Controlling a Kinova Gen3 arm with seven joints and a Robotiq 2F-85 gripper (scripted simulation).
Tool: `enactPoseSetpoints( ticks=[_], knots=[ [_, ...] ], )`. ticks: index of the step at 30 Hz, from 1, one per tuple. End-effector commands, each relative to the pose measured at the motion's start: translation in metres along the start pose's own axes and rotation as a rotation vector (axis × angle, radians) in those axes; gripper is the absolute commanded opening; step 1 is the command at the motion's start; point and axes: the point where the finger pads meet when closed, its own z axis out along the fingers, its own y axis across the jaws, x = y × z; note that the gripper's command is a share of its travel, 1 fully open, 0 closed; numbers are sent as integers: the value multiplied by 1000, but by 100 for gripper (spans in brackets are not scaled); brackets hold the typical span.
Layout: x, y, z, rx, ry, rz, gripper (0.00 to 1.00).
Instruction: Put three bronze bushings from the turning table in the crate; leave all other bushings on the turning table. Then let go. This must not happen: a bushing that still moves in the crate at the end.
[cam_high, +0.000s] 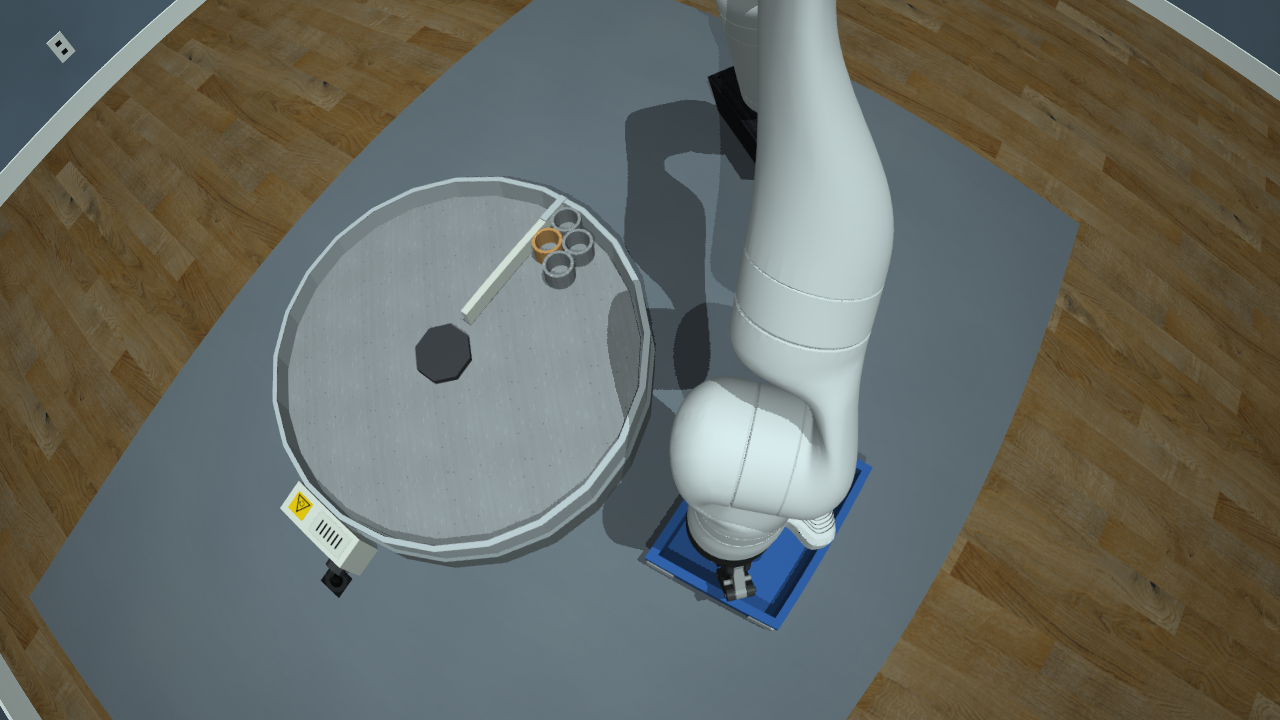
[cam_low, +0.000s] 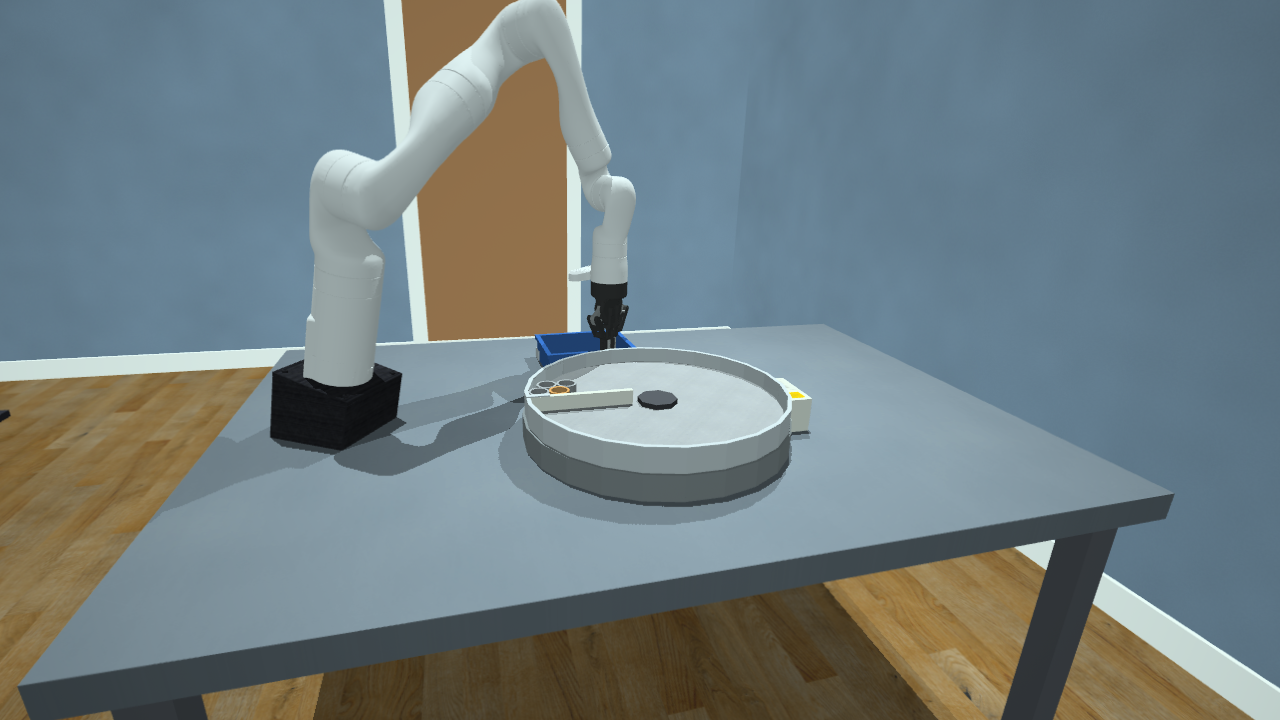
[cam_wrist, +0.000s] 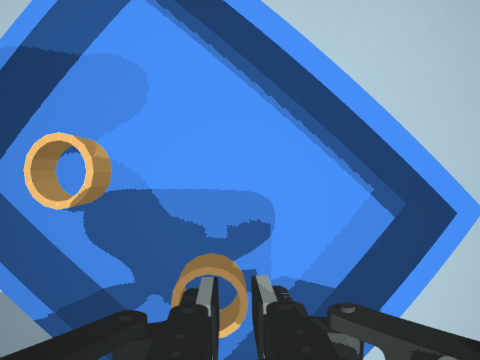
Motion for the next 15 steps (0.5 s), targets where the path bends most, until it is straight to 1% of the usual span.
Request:
enactPoseSetpoints(
  ticks=[1,9,15],
  knots=[
    [0,1,-1,-2,0,0,16],
    [0,1,-6,-2,0,0,16],
    [0,1,-6,-2,0,0,16]
  ],
)
